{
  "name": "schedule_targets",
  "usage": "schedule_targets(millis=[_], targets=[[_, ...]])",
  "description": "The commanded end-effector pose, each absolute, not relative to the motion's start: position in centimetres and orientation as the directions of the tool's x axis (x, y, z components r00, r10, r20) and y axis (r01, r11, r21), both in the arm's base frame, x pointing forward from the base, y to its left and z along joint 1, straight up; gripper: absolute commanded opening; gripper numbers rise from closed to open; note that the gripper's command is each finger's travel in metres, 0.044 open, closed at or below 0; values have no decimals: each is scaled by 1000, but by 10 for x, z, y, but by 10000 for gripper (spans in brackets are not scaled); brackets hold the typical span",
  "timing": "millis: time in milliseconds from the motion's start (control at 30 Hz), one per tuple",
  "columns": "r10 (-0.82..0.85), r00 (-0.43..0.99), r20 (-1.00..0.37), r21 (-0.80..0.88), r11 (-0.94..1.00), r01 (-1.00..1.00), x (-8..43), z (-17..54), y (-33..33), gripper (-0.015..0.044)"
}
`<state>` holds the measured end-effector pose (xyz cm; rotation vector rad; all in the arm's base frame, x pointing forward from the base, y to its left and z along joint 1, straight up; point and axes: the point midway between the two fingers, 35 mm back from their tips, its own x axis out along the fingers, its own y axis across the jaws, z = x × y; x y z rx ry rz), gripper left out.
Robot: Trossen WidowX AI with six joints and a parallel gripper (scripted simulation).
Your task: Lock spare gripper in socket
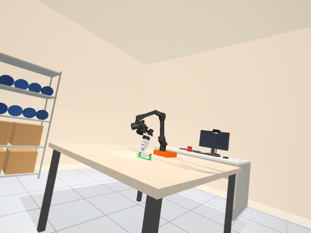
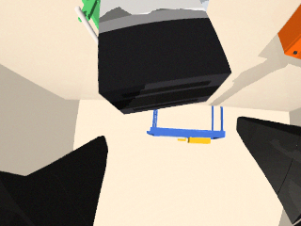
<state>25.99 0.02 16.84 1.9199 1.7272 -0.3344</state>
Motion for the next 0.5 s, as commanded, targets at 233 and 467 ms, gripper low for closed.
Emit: schedule_targets(millis=[233, 467], targets=[[824, 199, -531, 235, -82, 969, 257, 190, 3, 440], [810, 226, -541, 249, -103, 963, 256, 203, 6, 440]])
